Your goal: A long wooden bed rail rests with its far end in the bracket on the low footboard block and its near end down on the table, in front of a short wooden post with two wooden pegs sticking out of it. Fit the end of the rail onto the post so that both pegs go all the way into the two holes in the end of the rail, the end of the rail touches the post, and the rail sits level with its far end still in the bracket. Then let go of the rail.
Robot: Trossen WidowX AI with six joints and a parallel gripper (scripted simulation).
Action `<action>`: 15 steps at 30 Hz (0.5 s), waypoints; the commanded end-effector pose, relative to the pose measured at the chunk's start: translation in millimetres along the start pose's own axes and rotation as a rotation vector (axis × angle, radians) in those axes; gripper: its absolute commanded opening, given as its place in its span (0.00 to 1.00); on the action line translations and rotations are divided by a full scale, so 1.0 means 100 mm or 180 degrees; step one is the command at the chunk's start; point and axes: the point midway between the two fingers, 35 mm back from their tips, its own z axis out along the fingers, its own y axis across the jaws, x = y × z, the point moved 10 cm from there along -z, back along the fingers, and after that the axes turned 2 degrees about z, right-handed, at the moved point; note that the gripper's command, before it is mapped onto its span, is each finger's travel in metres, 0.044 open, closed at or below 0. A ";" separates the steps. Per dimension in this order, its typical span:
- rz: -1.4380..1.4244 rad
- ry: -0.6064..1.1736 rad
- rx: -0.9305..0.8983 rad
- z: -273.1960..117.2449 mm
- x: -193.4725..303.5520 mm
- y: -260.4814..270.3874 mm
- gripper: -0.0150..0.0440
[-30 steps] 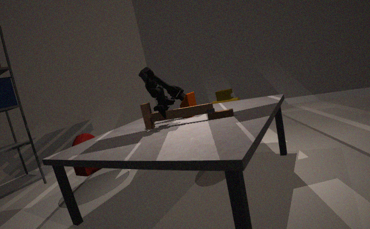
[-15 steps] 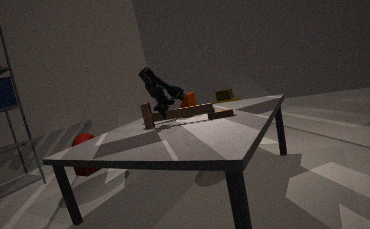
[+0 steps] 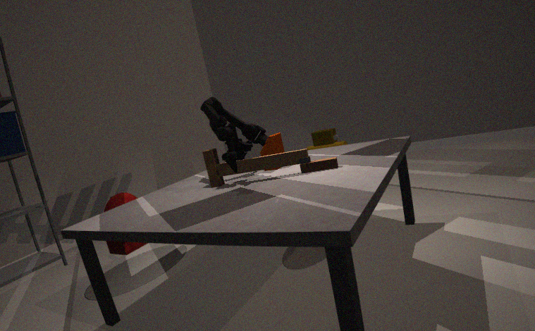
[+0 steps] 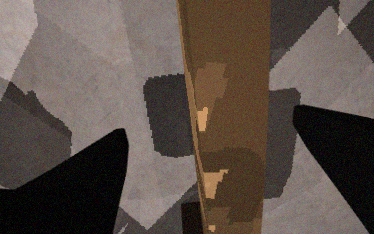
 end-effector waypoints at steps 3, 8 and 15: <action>0.0000 0.0003 0.0002 -0.05 -0.05 0.00 1.00; -0.0005 0.0023 0.0002 -0.30 -0.32 0.01 1.00; -0.0005 0.0023 0.0002 -0.30 -0.32 0.01 1.00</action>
